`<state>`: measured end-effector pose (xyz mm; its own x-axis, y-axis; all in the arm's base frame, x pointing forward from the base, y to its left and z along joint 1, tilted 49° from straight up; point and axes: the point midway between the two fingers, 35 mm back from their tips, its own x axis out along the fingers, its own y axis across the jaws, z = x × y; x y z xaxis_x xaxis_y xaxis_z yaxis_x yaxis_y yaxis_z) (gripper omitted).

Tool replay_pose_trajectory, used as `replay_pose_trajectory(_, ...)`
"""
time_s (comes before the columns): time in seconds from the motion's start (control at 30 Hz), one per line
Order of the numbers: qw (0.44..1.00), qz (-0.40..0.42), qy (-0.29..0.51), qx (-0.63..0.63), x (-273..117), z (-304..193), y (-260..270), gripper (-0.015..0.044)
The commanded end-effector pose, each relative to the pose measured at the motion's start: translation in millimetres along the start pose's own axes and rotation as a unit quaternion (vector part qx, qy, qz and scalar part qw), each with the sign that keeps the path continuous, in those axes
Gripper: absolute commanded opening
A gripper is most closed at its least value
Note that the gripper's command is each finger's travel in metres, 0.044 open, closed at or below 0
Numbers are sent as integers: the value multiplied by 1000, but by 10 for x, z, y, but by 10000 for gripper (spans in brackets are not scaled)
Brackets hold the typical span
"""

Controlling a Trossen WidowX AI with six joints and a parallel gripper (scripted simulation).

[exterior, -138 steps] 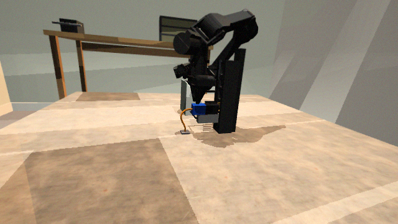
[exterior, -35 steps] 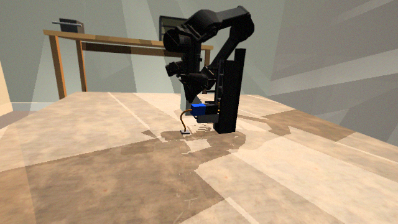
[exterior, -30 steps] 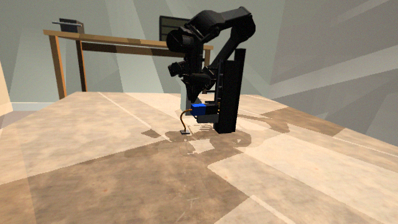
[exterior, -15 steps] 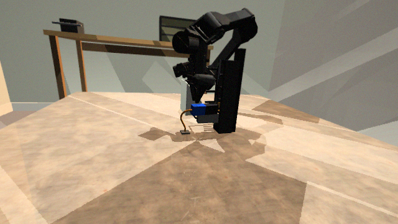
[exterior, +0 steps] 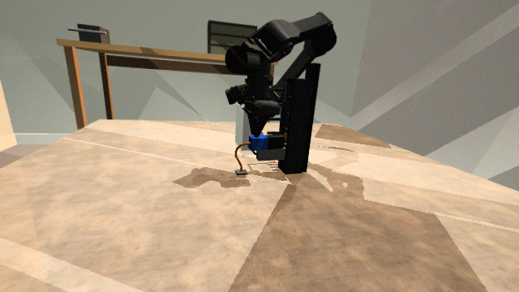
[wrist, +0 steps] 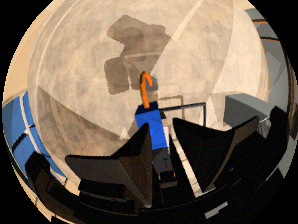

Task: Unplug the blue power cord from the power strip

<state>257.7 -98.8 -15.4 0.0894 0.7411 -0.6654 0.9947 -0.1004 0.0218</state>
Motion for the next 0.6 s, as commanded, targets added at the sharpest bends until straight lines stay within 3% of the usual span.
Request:
replay_pose_trajectory(0.0,1000,0,0,0,-2,-1,1,87)
replay_pose_trajectory(0.43,1000,0,0,0,-2,-1,1,0)
replay_pose_trajectory(0.57,1000,0,0,0,-2,-1,1,0)
